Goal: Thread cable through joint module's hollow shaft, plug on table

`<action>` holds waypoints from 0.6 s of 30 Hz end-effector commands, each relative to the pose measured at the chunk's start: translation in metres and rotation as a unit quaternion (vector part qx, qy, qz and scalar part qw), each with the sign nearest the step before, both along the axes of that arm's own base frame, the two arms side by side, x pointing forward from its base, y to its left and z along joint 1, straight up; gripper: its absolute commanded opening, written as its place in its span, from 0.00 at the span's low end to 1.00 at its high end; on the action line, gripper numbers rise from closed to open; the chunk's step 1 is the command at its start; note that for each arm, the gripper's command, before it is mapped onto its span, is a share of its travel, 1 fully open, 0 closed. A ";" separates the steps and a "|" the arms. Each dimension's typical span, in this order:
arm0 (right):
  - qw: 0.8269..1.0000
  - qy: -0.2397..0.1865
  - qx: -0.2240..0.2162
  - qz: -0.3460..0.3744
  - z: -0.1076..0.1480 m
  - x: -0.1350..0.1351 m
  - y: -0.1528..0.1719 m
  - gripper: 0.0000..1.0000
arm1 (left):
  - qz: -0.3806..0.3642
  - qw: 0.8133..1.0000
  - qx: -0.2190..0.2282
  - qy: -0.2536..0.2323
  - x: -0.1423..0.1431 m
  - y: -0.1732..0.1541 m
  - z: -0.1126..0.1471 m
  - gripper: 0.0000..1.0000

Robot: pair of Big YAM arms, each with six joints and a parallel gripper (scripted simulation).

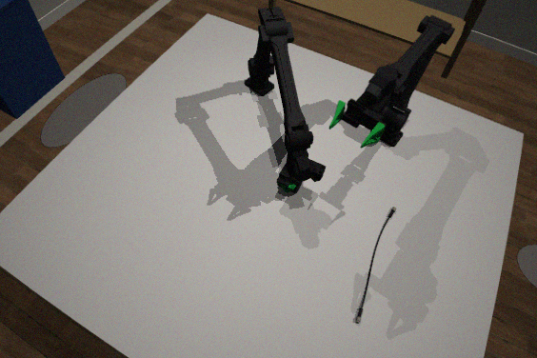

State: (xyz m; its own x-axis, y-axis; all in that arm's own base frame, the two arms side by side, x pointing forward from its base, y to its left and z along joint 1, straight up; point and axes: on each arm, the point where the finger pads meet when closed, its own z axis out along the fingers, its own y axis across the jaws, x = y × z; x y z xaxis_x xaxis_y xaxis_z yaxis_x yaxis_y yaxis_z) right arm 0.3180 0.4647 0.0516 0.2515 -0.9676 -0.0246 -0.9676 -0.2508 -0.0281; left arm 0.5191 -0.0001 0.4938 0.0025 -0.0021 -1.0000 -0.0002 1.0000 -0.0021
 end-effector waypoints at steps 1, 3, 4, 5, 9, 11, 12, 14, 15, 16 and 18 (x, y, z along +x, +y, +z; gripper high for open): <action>1.000 -0.001 0.002 -0.011 0.000 0.008 -0.001 0.96 | -0.002 1.000 0.007 -0.017 -0.001 -0.003 0.012 1.00; 1.000 -0.001 0.002 -0.011 0.000 0.008 -0.001 0.96 | -0.002 1.000 0.007 -0.017 -0.001 -0.003 0.012 1.00; 1.000 -0.001 0.002 -0.011 0.000 0.008 -0.001 0.96 | -0.002 1.000 0.007 -0.017 -0.001 -0.003 0.012 1.00; 1.000 -0.001 0.002 -0.011 0.000 0.008 -0.001 0.96 | -0.002 1.000 0.007 -0.017 -0.001 -0.003 0.012 1.00; 1.000 -0.001 0.002 -0.011 0.000 0.008 -0.001 0.96 | -0.002 1.000 0.007 -0.017 -0.001 -0.003 0.012 1.00; 1.000 -0.002 0.002 -0.011 0.000 0.008 -0.001 0.96 | -0.002 1.000 0.007 -0.017 -0.001 -0.003 0.012 1.00; 1.000 -0.002 0.002 -0.011 0.000 0.008 -0.001 0.96 | -0.002 1.000 0.007 -0.017 -0.001 -0.003 0.012 1.00; 0.999 -0.020 0.028 -0.011 0.040 0.016 0.011 0.96 | -0.002 1.000 0.007 -0.017 -0.001 -0.003 0.012 1.00; 0.999 -0.028 0.041 -0.011 0.055 0.021 0.019 0.96 | -0.002 1.000 0.007 -0.017 -0.001 -0.003 0.012 1.00; 0.999 -0.029 0.041 -0.011 0.059 0.021 0.018 0.96 | -0.002 1.000 0.007 -0.017 -0.001 -0.003 0.012 1.00; 0.999 -0.029 0.042 -0.011 0.066 0.021 0.018 0.96 | -0.002 1.000 0.007 -0.017 -0.001 -0.003 0.012 1.00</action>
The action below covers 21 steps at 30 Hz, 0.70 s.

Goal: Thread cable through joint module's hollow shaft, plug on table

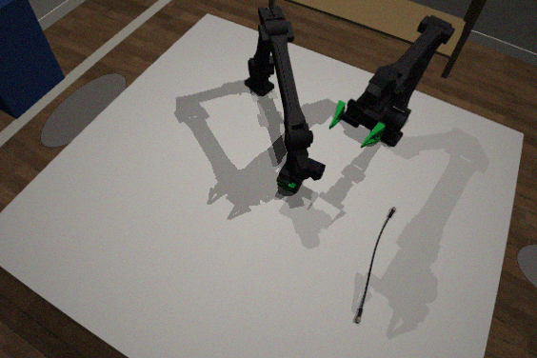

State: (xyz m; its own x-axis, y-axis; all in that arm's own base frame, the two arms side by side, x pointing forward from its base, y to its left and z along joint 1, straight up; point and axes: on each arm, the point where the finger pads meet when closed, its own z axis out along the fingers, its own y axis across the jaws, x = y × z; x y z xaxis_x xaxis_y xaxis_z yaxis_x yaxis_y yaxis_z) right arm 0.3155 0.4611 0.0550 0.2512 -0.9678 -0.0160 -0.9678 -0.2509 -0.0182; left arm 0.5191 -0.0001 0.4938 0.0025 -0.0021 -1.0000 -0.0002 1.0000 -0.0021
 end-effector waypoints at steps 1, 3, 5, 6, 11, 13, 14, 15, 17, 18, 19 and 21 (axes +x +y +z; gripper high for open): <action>0.998 -0.033 0.047 -0.011 0.066 0.023 0.021 0.96 | -0.002 1.000 0.007 -0.017 -0.001 -0.003 0.012 1.00; 0.998 -0.033 0.047 -0.011 0.074 0.022 0.020 0.96 | -0.002 1.000 0.007 -0.017 -0.001 -0.003 0.012 1.00; 0.998 -0.033 0.047 -0.011 0.074 0.022 0.020 0.96 | -0.002 1.000 0.007 -0.017 -0.001 -0.003 0.012 1.00; 0.999 -0.026 0.037 -0.005 0.063 0.019 0.021 0.96 | -0.002 1.000 0.007 -0.017 -0.001 -0.003 0.012 1.00; 0.998 -0.033 0.048 -0.011 0.094 0.021 0.019 0.96 | -0.002 1.000 0.007 -0.017 -0.001 -0.003 0.012 1.00; 0.998 -0.033 0.047 -0.011 0.101 0.021 0.018 0.96 | -0.002 1.000 0.007 -0.017 -0.001 -0.003 0.012 1.00; 0.998 -0.032 0.046 -0.011 0.103 0.021 0.018 0.96 | -0.002 1.000 0.007 -0.017 -0.001 -0.003 0.012 1.00; 0.998 -0.032 0.047 -0.011 0.107 0.021 0.017 0.96 | -0.002 1.000 0.007 -0.017 -0.001 -0.003 0.012 1.00; 0.999 -0.026 0.038 -0.011 0.094 0.021 0.018 0.96 | -0.002 1.000 0.007 -0.017 -0.001 -0.003 0.012 1.00; 0.999 -0.025 0.036 -0.011 0.092 0.021 0.019 0.96 | -0.002 1.000 0.007 -0.017 -0.001 -0.003 0.012 1.00; 0.997 -0.043 0.058 -0.024 0.117 0.032 0.013 0.96 | -0.004 1.000 0.011 0.000 0.005 -0.006 -0.007 0.27; 0.996 -0.051 0.070 -0.030 0.120 0.038 0.017 0.96 | 0.005 0.998 0.010 -0.062 -0.013 0.002 0.062 0.27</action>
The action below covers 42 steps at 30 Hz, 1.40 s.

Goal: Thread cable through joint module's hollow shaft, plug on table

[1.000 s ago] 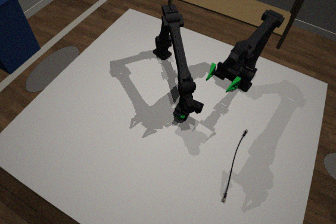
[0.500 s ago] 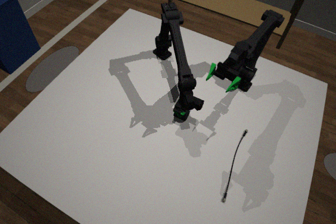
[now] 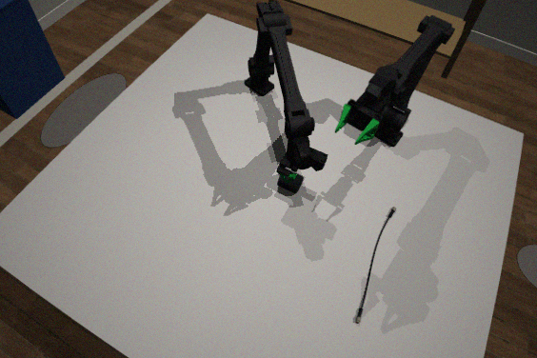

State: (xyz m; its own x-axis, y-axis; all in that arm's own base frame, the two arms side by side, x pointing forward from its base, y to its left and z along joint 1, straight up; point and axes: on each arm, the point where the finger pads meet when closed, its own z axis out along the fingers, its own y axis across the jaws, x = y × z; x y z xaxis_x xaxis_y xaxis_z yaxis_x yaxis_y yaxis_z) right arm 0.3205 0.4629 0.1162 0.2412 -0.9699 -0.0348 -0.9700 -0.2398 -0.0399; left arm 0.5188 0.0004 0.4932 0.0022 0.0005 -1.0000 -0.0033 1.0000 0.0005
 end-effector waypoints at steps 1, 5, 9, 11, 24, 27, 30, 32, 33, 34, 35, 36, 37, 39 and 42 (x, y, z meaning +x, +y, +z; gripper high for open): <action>0.997 -0.043 0.058 -0.024 0.059 0.033 0.015 0.96 | 0.003 0.998 0.009 -0.062 -0.012 0.002 0.063 0.27; 0.997 -0.027 0.039 -0.054 0.027 0.029 -0.015 0.96 | -0.008 1.000 0.000 0.005 0.006 -0.007 -0.003 0.27; 0.990 -0.049 0.075 -0.105 0.043 0.054 -0.027 0.96 | -0.006 1.000 0.000 -0.013 -0.003 -0.005 0.015 0.27; 0.984 -0.064 0.098 -0.136 0.054 0.071 -0.035 0.96 | -0.006 1.000 0.000 -0.013 -0.003 -0.005 0.014 0.27; 0.920 -0.142 0.214 -0.295 0.112 0.150 -0.105 0.96 | 0.011 1.000 0.012 0.017 0.031 0.015 0.018 0.27; 0.894 -0.165 0.248 -0.333 0.134 0.170 -0.127 0.96 | 0.018 0.999 0.013 0.042 0.047 0.024 0.007 0.27; 0.867 -0.186 0.278 -0.369 0.153 0.186 -0.152 0.96 | 0.025 0.997 0.015 0.074 0.066 0.035 -0.007 0.27; 0.847 -0.201 0.298 -0.391 0.166 0.195 -0.169 0.96 | 0.032 0.995 0.016 0.098 0.080 0.044 -0.019 0.27; 0.837 -0.208 0.307 -0.402 0.173 0.200 -0.178 0.96 | 0.034 0.993 0.016 0.111 0.088 0.049 -0.025 0.27; 0.837 -0.208 0.307 -0.402 0.173 0.200 -0.178 0.96 | 0.034 0.993 0.016 0.111 0.088 0.049 -0.025 0.27; 0.837 -0.208 0.307 -0.402 0.173 0.200 -0.178 0.96 | 0.034 0.993 0.016 0.111 0.088 0.049 -0.025 0.27; 0.827 -0.214 0.325 -0.406 0.187 0.207 -0.177 0.96 | 0.036 0.991 0.017 0.125 0.095 0.053 -0.033 0.27; 0.822 -0.215 0.325 -0.416 0.181 0.204 -0.189 0.96 | 0.039 0.989 0.016 0.139 0.102 0.058 -0.040 0.27; 0.798 -0.232 0.345 -0.437 0.197 0.214 -0.210 0.96 | 0.044 0.985 0.016 0.164 0.116 0.069 -0.052 0.27; 0.761 -0.255 0.372 -0.466 0.219 0.223 -0.241 0.96 | 0.055 0.977 0.015 0.204 0.135 0.088 -0.074 0.27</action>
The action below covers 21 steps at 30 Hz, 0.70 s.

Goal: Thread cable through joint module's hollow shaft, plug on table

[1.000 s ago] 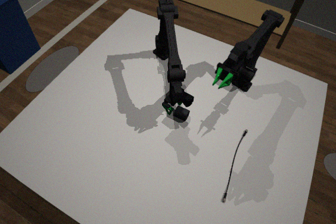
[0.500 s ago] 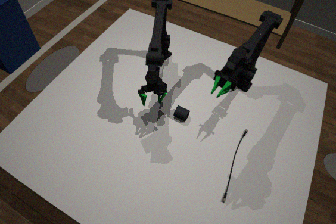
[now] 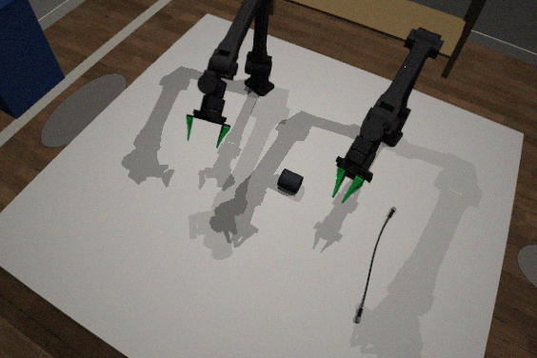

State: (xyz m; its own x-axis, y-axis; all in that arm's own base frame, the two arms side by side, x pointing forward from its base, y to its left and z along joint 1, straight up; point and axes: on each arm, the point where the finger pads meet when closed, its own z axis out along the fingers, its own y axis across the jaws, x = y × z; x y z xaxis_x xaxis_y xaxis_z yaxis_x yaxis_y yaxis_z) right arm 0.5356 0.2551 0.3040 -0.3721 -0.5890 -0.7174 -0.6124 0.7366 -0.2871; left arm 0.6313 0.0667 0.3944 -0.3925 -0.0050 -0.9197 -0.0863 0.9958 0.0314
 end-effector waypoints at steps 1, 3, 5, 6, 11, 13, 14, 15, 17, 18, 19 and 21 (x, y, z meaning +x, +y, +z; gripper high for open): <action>0.995 -0.047 0.058 -0.059 0.043 0.011 -0.041 0.96 | 0.013 1.000 0.010 0.018 0.029 0.029 0.016 0.27; 0.992 -0.064 0.077 -0.082 0.054 0.014 -0.060 0.96 | 0.019 0.999 0.008 0.046 0.041 0.041 -0.002 0.27; 0.986 -0.083 0.097 -0.103 0.067 0.016 -0.079 0.96 | 0.025 0.997 0.005 0.075 0.051 0.054 -0.021 0.27; 0.983 -0.093 0.107 -0.114 0.074 0.017 -0.088 0.96 | 0.027 0.996 0.004 0.088 0.056 0.060 -0.030 0.27; 0.972 -0.130 0.139 -0.140 0.104 0.022 -0.110 0.96 | 0.032 0.991 0.000 0.127 0.068 0.075 -0.055 0.27; 0.965 -0.142 0.151 -0.162 0.105 0.017 -0.133 0.96 | 0.040 0.987 -0.006 0.157 0.076 0.093 -0.079 0.27; 0.960 -0.153 0.160 -0.172 0.112 0.016 -0.142 0.96 | 0.043 0.984 -0.008 0.171 0.079 0.099 -0.089 0.27; 0.954 -0.164 0.169 -0.184 0.120 0.014 -0.155 0.96 | 0.046 0.982 -0.010 0.184 0.081 0.106 -0.099 0.27; 0.943 -0.186 0.187 -0.201 0.133 0.011 -0.173 0.96 | 0.051 0.976 -0.016 0.211 0.086 0.119 -0.120 0.27; 0.937 -0.201 0.198 -0.208 0.146 0.009 -0.182 0.96 | 0.053 0.973 -0.019 0.224 0.087 0.126 -0.129 0.27; 0.931 -0.211 0.206 -0.216 0.152 0.006 -0.191 0.96 | 0.057 0.970 -0.021 0.237 0.088 0.133 -0.139 0.27; 0.919 -0.229 0.223 -0.231 0.161 0.000 -0.209 0.96 | 0.060 0.963 -0.028 0.263 0.091 0.145 -0.159 0.27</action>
